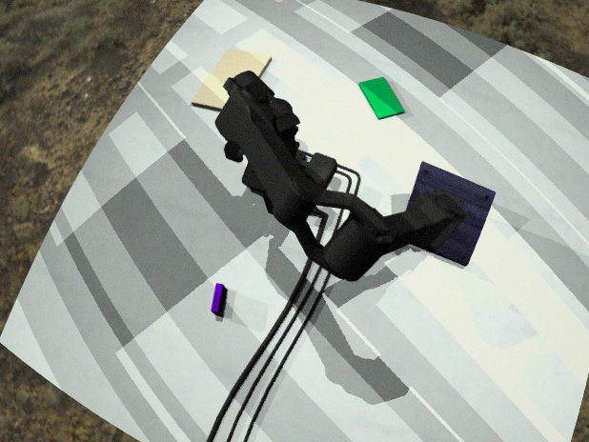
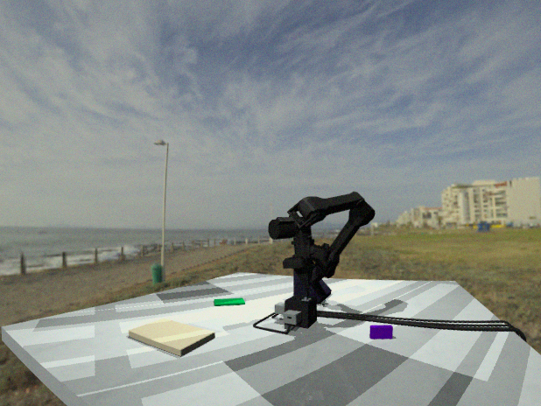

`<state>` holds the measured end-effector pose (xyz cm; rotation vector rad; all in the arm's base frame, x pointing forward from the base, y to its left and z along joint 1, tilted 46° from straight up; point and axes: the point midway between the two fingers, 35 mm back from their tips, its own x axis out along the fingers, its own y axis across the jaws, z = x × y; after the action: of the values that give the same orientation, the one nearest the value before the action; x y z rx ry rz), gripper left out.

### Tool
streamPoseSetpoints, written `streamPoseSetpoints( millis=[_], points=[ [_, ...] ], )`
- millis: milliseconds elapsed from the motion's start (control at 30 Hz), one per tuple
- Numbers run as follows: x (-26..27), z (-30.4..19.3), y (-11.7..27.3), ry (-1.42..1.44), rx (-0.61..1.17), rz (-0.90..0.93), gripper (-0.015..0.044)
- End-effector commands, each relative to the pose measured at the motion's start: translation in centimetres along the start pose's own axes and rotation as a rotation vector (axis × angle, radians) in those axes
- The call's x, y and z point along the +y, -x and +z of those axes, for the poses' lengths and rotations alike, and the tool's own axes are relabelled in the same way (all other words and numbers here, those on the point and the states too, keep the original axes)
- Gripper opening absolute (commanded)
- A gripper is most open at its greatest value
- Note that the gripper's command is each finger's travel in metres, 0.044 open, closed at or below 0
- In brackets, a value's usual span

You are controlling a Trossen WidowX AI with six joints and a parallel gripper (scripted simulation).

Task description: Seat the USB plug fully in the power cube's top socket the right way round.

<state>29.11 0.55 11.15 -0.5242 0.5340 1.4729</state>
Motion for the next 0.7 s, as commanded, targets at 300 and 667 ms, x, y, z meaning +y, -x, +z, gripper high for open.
streamPoseSetpoints(
  millis=[300,667],
  points=[
    [-0.06,0.03,-0.17,-0.002,-0.003,-0.004,0.0],
    [-0.06,0.02,-0.3,-0.002,-0.003,-0.004,0.0]
  ],
)
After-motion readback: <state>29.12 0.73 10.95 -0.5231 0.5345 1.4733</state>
